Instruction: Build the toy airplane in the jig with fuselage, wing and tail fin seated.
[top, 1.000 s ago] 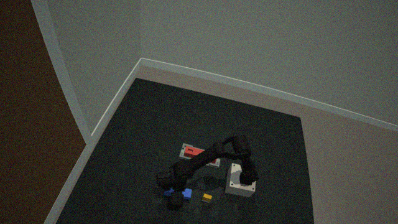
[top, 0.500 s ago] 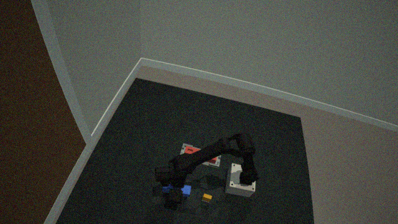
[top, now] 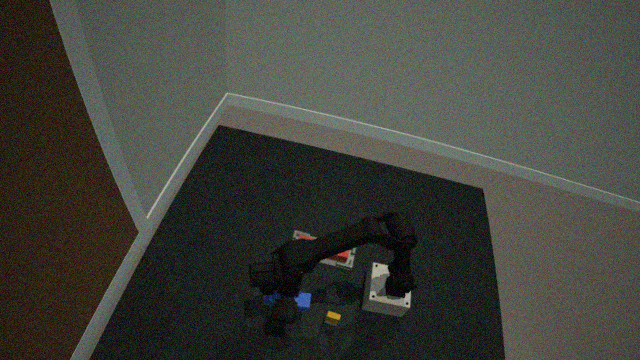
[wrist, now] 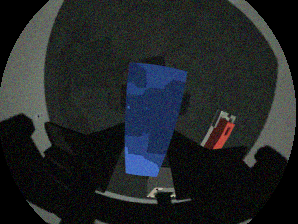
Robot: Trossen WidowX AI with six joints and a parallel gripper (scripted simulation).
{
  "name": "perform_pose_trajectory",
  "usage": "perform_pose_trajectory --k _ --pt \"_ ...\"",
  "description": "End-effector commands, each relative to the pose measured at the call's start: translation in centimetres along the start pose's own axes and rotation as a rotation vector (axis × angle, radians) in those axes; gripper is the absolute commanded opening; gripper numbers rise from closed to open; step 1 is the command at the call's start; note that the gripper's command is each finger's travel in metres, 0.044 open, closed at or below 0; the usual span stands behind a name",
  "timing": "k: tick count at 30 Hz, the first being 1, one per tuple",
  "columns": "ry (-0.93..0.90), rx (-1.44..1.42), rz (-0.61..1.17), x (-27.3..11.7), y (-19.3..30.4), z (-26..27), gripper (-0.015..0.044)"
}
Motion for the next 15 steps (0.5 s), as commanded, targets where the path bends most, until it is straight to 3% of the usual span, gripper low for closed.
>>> perform_pose_trajectory --k 1,15 --pt "0.002 0.0 -0.008 -1.5 0.1 0.1 0.0" --pt "0.009 -0.075 0.001 -3.1 0.4 -1.3 0.0"
Point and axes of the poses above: the point midway between the two fingers, 35 mm back from their tips, its own x axis out along the fingers, its own z axis across the jaws, y = z × x, the point moved 8 cm from there along -x, back along the fingers, and after that the axes turned 1 degree about x, right-handed, at the moved point
